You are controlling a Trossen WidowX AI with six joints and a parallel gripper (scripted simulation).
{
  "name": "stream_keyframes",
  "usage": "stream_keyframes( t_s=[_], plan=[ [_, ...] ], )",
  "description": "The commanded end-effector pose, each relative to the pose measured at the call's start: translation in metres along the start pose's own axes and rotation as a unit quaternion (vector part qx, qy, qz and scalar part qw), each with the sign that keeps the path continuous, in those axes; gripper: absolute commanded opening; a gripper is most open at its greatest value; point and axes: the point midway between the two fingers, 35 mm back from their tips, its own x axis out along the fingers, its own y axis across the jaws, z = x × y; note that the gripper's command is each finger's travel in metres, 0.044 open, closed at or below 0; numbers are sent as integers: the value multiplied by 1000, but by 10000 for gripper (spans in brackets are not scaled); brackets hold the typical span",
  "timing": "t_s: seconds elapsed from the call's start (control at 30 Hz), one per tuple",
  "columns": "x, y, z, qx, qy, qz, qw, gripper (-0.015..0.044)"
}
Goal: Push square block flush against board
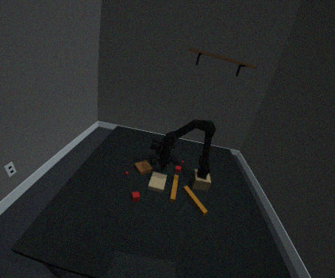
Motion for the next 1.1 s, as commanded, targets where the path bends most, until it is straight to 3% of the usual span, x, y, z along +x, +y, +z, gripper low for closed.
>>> stream_keyframes(
  t_s=[0.0, 0.5, 1.07],
  plan=[
    [0, 0, -17, -64, 1, -1, 998, 0],
    [0, -5, -81, -307, 9, -4, 952, 0],
    [0, -20, -147, -558, 7, 2, 830, 0]
  ],
)
